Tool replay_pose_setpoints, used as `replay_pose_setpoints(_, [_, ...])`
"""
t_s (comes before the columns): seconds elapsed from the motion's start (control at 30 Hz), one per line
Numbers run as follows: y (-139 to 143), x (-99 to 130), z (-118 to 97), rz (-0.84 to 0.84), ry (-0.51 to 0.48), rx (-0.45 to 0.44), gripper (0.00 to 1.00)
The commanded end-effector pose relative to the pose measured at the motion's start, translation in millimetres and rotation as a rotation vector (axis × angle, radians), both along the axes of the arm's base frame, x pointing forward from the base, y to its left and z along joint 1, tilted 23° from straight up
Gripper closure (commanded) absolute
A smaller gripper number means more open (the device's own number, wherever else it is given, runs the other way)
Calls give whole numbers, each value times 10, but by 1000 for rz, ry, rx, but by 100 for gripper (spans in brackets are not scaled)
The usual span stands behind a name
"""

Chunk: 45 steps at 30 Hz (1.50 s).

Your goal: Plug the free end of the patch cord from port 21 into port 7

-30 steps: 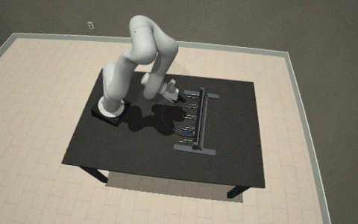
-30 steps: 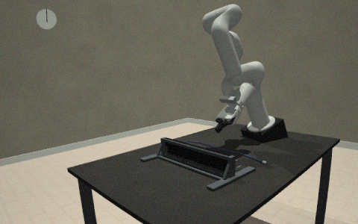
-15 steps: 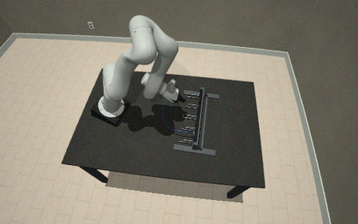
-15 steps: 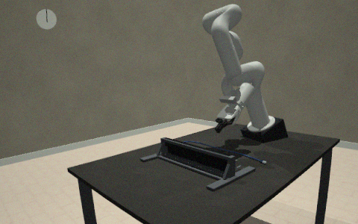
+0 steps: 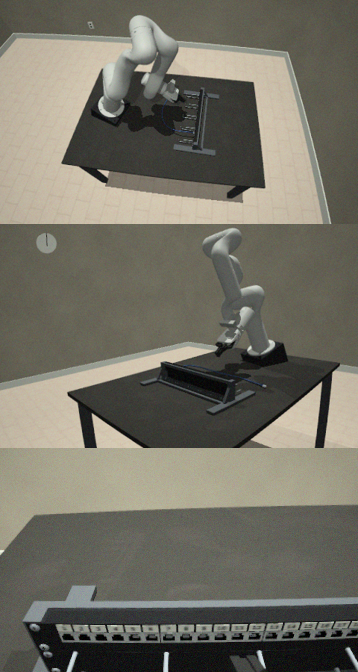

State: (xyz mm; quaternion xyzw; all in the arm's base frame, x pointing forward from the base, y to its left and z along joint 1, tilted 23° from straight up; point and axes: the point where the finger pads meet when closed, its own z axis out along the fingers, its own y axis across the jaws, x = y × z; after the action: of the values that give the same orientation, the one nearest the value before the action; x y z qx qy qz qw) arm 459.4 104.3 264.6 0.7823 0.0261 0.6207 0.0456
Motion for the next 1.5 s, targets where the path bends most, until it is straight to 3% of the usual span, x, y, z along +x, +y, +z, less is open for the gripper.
replay_pose_setpoints(0.0, [2,2,5,0,-1,0,100])
replay_pose_setpoints(0.33, [6,-102,29,0,-1,0,100])
replay_pose_setpoints(0.83, [24,-548,131,0,-1,0,100])
replay_pose_setpoints(1.47, [-104,-578,151,0,-1,0,100])
